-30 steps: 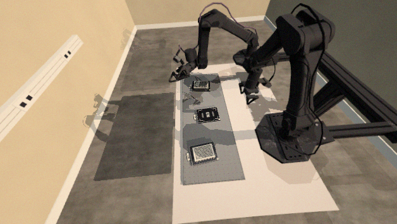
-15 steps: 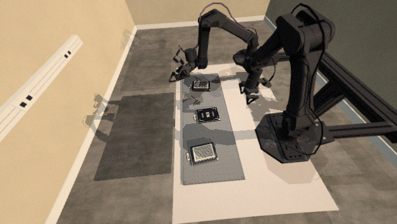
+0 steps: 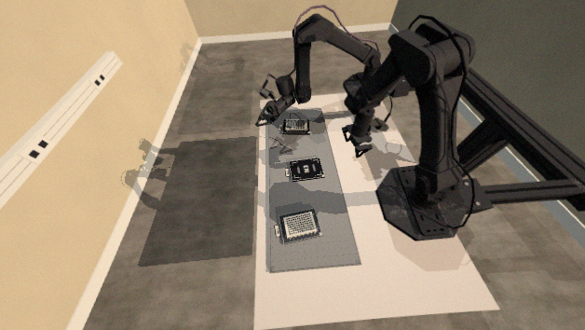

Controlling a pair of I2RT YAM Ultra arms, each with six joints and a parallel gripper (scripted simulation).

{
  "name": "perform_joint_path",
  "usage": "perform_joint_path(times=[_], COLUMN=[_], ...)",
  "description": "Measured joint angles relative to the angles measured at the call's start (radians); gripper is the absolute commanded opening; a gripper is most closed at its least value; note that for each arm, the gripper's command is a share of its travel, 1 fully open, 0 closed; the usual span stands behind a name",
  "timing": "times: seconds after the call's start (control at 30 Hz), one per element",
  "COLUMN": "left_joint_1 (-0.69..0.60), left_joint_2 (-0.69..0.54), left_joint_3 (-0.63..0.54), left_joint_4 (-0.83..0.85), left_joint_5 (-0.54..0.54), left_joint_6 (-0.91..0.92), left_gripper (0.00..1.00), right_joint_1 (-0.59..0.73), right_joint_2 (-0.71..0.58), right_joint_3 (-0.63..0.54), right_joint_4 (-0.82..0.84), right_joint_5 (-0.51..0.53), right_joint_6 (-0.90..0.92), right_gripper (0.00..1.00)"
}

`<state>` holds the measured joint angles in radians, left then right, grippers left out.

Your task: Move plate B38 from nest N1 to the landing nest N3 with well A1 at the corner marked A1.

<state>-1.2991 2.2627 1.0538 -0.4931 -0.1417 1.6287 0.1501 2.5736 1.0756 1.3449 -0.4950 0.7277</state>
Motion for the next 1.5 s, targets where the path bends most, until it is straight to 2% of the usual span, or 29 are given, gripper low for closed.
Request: perform_joint_path(times=[0.27,0.67,0.87,1.23,1.5], left_joint_1=[0.122,0.450,0.564,1.014,1.263], left_joint_2=[0.026,0.092,0.113,0.185,0.240], left_joint_3=[-0.040,-0.142,-0.185,-0.332,-0.420], left_joint_4=[0.142,0.451,0.608,1.018,1.299], left_joint_5=[0.051,0.155,0.216,0.352,0.460], left_joint_6=[0.013,0.038,0.053,0.093,0.117], left_gripper=[1.00,1.00,1.00,1.00,1.00], right_joint_1=[0.027,0.076,0.092,0.138,0.155], right_joint_2=[0.007,0.007,0.018,0.032,0.035], right_joint_3=[-0.066,-0.221,-0.259,-0.401,-0.443], right_joint_4=[-0.048,-0.133,-0.169,-0.238,-0.291], right_joint_5=[0.208,0.571,0.724,1.052,1.196], right_joint_6=[0.185,0.495,0.629,0.905,1.041], right_gripper=[1.00,1.00,1.00,1.00,1.00])
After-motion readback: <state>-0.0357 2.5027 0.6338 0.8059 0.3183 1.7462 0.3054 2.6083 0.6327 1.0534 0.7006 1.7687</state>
